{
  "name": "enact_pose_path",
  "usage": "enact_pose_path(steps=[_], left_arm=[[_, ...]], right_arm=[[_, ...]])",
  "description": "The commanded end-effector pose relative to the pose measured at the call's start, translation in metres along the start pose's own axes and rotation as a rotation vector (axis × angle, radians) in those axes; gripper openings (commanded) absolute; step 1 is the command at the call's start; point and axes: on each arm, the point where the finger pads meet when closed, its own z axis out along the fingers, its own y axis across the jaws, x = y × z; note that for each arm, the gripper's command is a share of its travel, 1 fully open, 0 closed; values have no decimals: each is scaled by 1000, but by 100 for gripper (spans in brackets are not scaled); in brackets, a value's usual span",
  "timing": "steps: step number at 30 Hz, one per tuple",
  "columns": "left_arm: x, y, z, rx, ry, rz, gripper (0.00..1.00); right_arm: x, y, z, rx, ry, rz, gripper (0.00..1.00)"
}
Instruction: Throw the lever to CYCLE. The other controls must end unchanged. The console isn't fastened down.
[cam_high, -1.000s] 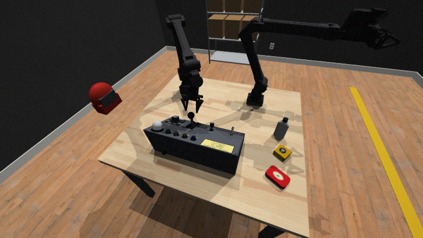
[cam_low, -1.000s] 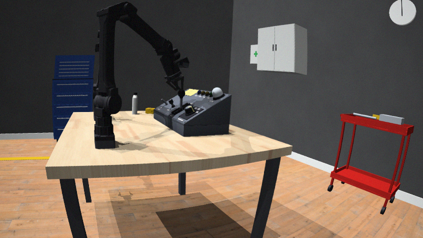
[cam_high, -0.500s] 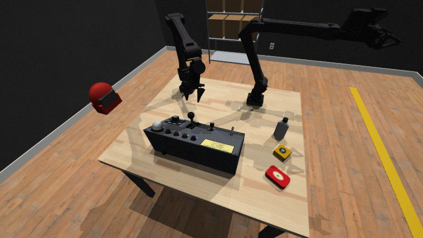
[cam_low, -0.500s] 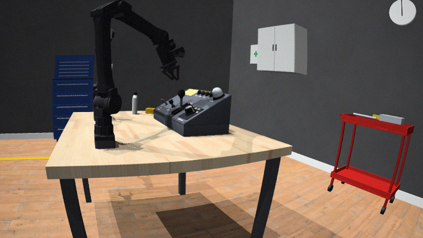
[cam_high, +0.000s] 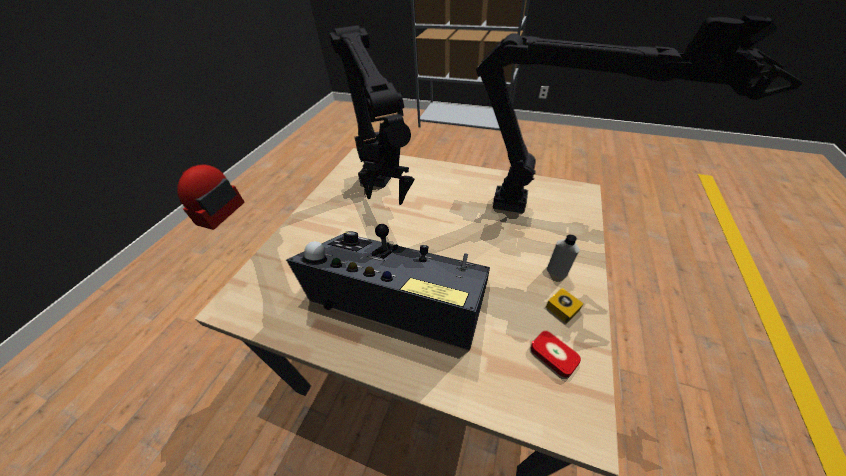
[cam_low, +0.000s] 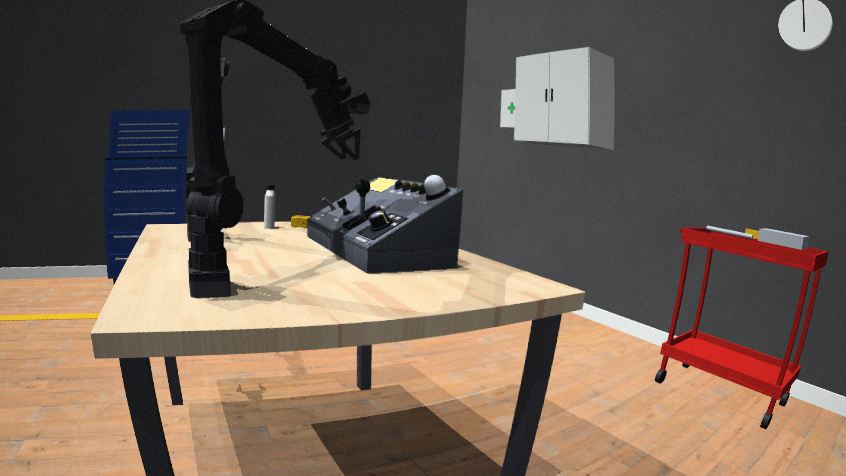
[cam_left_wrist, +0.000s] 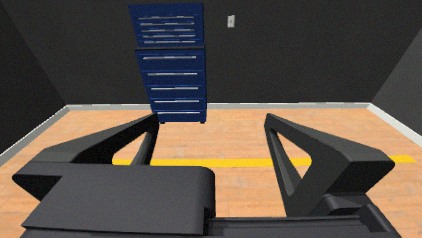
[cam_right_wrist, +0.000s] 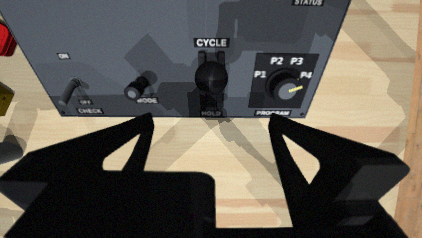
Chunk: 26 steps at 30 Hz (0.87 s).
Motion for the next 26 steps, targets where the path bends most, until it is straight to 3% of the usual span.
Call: enact_pose_path(steps=[1, 26], left_arm=[[-20, 6, -7, -9, -31, -9, 100], [-20, 6, -7, -9, -31, -9, 100]], right_arm=[[-26, 12, -17, -21, -38, 24, 100], [-26, 15, -20, -24, -40, 21, 100]])
